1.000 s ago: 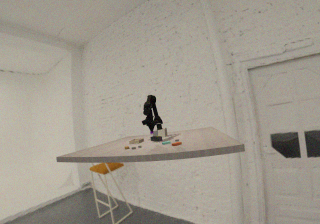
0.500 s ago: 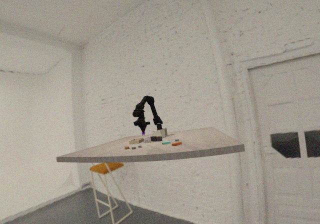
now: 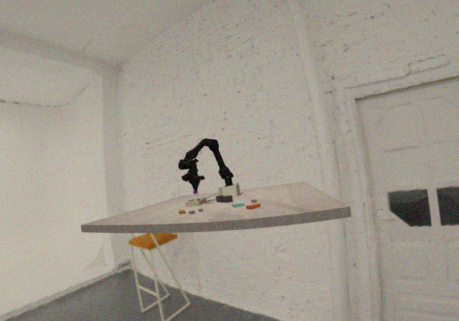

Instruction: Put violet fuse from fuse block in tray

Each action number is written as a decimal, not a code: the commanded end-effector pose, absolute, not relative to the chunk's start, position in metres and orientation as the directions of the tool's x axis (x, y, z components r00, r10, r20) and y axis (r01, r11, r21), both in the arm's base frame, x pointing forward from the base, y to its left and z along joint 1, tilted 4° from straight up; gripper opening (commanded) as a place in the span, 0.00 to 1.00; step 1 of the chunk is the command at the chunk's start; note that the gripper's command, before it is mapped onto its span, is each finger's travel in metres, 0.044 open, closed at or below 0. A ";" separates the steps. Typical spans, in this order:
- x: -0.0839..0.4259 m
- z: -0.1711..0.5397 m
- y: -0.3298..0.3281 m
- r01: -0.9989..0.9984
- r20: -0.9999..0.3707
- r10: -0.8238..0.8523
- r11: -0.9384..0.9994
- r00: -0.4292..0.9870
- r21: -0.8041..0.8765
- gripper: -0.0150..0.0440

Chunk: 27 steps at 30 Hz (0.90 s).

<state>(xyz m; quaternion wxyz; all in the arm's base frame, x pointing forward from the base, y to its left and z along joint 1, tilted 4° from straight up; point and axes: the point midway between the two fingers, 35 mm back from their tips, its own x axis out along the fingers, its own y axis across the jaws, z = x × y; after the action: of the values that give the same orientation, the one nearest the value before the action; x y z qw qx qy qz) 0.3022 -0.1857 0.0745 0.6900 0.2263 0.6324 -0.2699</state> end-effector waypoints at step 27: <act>0.303 0.038 -0.196 0.653 -0.995 -0.083 0.757 0.061 -0.023 0.25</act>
<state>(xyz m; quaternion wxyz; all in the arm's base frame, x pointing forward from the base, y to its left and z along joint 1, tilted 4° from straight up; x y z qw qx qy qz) 0.3029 -0.1967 0.0427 0.6924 0.2245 0.6308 -0.2690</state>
